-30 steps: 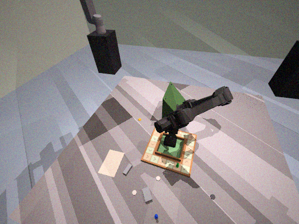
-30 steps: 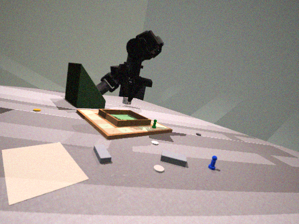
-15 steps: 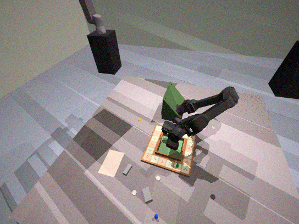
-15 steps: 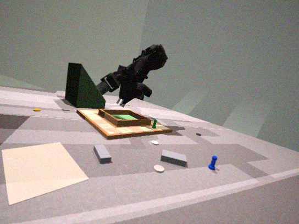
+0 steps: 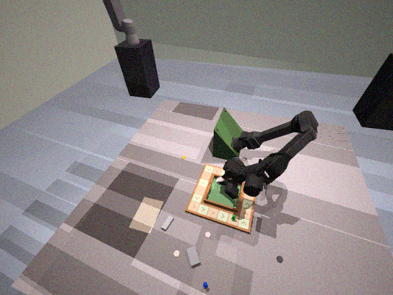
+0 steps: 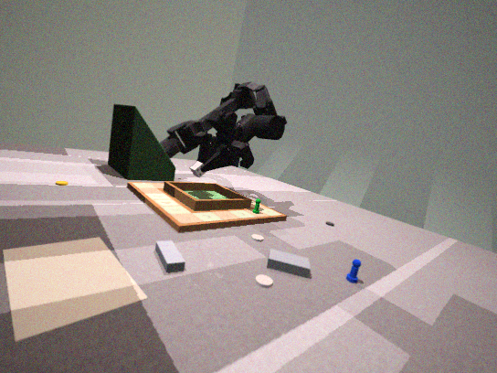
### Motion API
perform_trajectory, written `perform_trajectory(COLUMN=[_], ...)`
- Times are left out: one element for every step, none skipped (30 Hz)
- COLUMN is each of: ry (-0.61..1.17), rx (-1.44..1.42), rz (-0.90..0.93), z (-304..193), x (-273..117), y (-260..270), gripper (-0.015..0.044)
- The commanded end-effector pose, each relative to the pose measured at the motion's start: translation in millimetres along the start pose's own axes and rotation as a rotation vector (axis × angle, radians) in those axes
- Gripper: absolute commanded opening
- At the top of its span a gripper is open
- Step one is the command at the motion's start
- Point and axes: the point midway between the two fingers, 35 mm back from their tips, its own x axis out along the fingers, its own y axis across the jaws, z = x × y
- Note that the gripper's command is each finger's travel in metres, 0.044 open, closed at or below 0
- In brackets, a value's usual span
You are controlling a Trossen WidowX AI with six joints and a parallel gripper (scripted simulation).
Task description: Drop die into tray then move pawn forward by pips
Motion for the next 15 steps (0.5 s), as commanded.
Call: perform_trajectory(ry=[-0.031,-0.032,-0.032,-0.032,-0.032,-0.032,-0.032,-0.032,-0.032,-0.032,-0.032,-0.032,-0.025,-0.025,-0.025], rx=[0.017,0.017,0.017,0.017,0.017,0.017,0.017,0.017,0.017,0.017,0.017,0.017,0.021,0.021,0.021], rz=[0.019,0.019,0.019,0.019,0.019,0.019,0.019,0.019,0.019,0.019,0.019,0.019,0.024,0.024,0.024], z=[4,6,8,10,11,11,12,11,11,11,11,11,10,10,10], x=[-8,-16,-28,-37,-44,-48,-49,-49,-48,-47,-47,-47,-47,-47,-47], y=[4,6,10,12,14,15,15,14,13,12,12,12,13,13,13], gripper=[0.0,0.0,0.0,0.0,0.0,0.0,0.0,0.0,0.0,0.0,0.0,0.0,0.0,0.0,0.0])
